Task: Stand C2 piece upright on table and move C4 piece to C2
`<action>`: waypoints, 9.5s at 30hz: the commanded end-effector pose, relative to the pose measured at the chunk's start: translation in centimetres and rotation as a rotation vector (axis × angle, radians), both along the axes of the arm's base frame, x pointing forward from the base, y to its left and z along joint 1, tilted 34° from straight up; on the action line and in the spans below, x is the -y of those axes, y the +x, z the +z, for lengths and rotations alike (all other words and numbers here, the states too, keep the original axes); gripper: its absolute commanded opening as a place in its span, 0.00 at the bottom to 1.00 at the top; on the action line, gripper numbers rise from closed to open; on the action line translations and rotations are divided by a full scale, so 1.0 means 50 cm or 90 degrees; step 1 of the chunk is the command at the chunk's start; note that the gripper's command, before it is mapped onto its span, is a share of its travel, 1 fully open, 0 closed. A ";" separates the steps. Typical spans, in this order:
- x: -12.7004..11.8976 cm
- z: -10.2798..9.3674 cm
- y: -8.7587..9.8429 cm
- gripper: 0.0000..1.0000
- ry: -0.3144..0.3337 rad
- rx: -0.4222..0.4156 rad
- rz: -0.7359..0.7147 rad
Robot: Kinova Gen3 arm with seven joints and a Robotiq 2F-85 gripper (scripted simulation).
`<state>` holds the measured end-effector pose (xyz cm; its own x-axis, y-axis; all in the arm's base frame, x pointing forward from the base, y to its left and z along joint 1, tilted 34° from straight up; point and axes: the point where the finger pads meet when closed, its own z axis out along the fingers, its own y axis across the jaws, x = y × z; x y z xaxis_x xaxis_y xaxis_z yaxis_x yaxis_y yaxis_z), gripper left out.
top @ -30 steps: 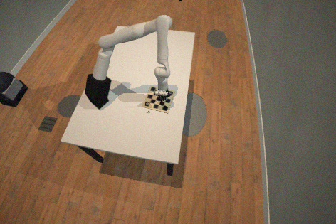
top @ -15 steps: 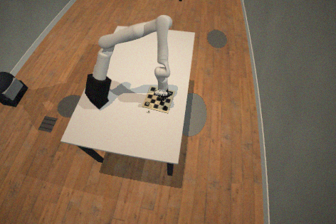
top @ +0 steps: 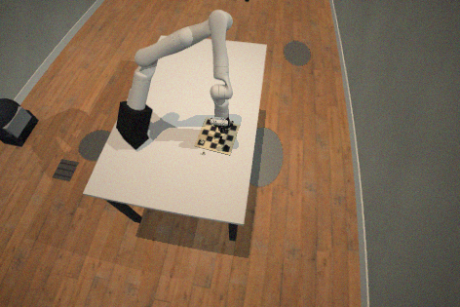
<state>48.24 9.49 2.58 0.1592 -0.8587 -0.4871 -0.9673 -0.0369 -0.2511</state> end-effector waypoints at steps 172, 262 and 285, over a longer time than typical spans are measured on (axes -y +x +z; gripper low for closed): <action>-0.065 -0.114 -0.110 0.00 0.013 -0.019 -0.064; 0.026 0.035 -0.150 1.00 0.013 -0.019 -0.064; 0.065 0.100 -0.168 1.00 0.013 -0.019 -0.064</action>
<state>39.56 6.58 6.73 0.0540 -0.8582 -0.5105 -0.9763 0.0618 -0.2073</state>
